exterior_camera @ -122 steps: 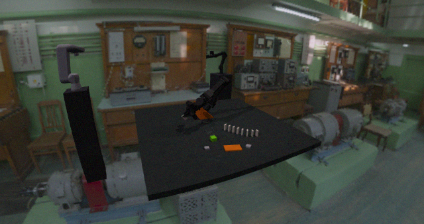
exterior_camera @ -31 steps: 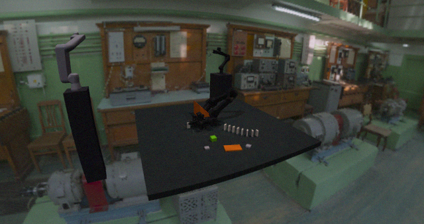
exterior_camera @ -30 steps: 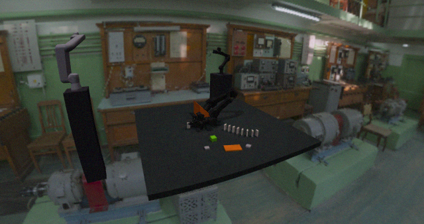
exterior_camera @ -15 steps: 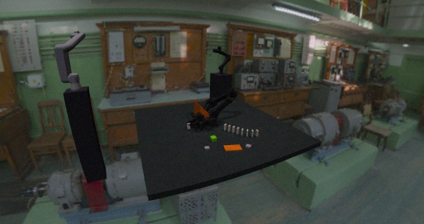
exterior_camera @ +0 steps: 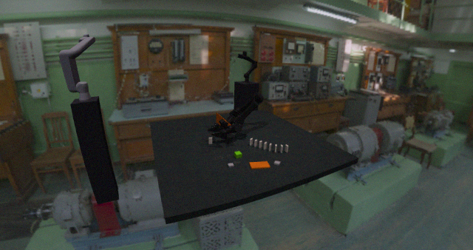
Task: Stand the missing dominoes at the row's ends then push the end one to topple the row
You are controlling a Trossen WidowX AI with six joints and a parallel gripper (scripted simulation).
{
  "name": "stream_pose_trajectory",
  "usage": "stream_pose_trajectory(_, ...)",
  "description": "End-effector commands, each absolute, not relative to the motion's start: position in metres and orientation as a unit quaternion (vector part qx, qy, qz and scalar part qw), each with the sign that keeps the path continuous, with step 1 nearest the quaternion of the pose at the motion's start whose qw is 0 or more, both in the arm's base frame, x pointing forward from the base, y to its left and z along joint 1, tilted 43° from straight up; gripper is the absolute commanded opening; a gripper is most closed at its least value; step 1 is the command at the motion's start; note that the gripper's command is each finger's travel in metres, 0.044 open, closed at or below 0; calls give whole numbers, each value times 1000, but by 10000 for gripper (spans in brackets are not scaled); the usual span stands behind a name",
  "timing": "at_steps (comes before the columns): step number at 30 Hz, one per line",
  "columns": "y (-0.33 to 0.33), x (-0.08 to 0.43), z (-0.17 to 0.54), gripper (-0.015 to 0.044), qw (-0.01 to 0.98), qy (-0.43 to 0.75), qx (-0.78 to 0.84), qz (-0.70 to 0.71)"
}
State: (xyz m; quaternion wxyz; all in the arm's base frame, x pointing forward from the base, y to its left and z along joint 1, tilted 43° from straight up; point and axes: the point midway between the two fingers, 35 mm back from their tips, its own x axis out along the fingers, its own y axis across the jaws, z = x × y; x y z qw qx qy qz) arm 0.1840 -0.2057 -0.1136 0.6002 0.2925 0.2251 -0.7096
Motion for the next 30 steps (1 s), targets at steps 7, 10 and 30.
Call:
stream_pose_trajectory(7, -229, 191, -143, 440, 594, 523, 232, -566)
stream_pose_trajectory(10, -234, 195, -152, 440, 592, 628, 222, -455)
stream_pose_trajectory(30, -257, 169, -98, 440, 691, 626, 305, 192)
